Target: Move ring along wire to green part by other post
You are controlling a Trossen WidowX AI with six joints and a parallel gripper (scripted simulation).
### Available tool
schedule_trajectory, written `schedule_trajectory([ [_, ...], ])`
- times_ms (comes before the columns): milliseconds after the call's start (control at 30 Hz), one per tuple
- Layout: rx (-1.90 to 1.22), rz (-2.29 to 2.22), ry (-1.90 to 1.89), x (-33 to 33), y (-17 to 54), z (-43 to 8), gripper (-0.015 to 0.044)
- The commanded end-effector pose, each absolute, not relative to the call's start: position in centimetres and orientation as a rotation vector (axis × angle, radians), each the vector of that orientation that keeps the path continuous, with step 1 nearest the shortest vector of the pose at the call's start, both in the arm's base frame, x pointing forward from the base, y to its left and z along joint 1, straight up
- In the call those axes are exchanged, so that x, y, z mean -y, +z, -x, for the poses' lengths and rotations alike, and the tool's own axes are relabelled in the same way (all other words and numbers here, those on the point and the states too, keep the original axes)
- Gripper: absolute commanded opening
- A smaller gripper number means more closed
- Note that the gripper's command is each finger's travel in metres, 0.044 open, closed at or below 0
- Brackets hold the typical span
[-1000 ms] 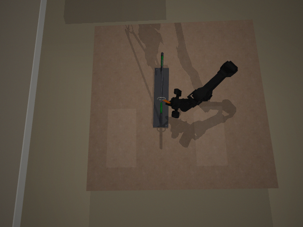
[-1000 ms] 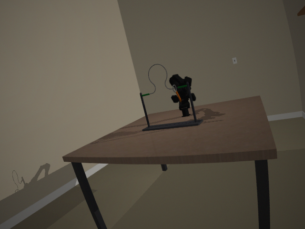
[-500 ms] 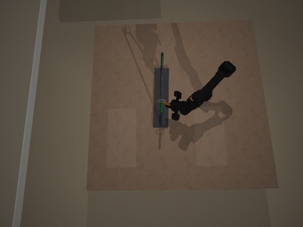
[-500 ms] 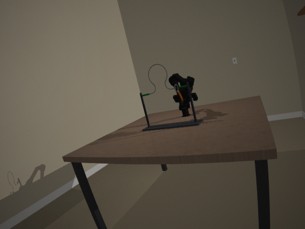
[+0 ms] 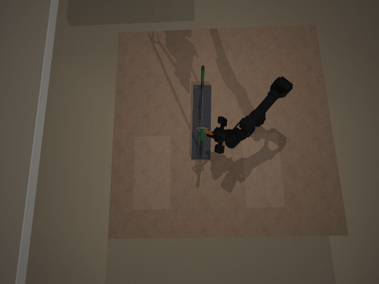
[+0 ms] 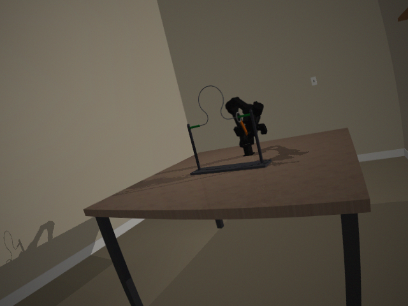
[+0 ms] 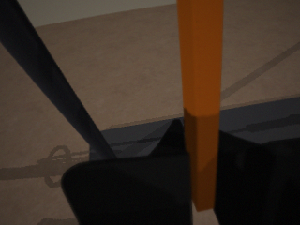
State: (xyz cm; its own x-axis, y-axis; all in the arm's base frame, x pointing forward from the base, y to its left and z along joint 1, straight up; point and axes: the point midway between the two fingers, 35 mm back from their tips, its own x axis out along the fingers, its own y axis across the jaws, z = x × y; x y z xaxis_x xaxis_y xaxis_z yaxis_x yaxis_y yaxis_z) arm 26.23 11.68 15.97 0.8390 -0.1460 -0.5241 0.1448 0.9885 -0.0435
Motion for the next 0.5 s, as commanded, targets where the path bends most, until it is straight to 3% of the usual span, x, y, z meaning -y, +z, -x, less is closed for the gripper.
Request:
schedule_trajectory([
  [0, -0.551, 0.001, -0.158, -12.1, 16.1, -26.3, -0.015],
  [467, -0.548, 0.0, -0.16, -13.4, 16.1, -26.3, -0.015],
])
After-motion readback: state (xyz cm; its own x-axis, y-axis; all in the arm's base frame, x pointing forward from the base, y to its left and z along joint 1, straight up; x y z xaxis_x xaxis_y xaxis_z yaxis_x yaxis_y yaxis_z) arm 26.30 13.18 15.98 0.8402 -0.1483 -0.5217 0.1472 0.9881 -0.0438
